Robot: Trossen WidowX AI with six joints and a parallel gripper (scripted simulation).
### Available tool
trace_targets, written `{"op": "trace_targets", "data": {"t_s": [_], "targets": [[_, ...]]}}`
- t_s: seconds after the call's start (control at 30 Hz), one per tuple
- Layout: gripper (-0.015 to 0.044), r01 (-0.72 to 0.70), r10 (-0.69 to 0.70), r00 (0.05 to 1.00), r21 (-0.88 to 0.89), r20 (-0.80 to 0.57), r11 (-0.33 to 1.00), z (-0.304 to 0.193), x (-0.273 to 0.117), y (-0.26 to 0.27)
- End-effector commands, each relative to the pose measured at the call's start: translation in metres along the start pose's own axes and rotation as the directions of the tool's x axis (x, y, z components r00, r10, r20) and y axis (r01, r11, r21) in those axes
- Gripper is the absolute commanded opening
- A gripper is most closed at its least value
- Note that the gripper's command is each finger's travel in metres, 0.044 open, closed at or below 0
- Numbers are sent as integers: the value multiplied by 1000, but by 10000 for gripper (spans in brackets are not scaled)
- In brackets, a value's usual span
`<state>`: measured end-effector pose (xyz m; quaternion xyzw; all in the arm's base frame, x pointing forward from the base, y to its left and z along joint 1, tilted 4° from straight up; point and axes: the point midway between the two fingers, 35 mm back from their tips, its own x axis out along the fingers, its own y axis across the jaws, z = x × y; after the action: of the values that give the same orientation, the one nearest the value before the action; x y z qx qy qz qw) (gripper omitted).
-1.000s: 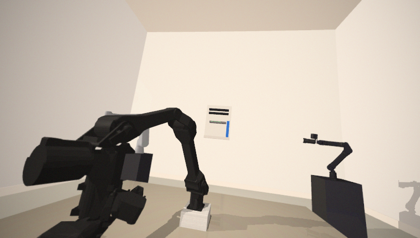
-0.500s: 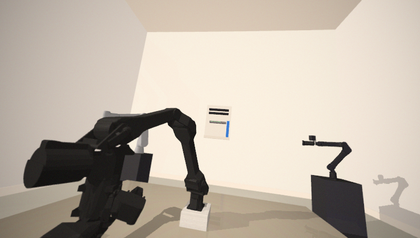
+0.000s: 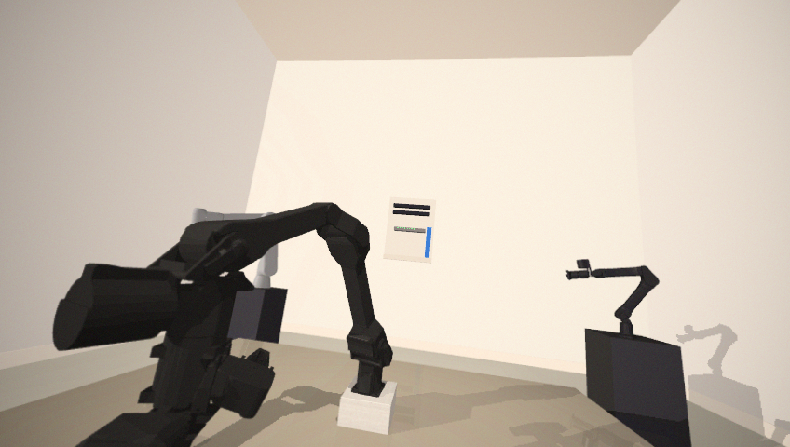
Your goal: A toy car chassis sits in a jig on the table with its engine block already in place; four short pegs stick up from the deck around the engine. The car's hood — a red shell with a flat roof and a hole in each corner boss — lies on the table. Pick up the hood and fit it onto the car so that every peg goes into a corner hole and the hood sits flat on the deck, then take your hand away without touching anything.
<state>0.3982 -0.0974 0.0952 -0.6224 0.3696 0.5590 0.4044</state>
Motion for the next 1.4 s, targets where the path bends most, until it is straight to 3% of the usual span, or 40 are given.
{"op": "trace_targets", "data": {"t_s": [0.0, 1.37], "targets": [[0, 1, -1, 1000, -4, -3, 1000, 0, -1, 3], [0, -1, 1, 1000, -4, -3, 1000, -1, -1, 27]]}}
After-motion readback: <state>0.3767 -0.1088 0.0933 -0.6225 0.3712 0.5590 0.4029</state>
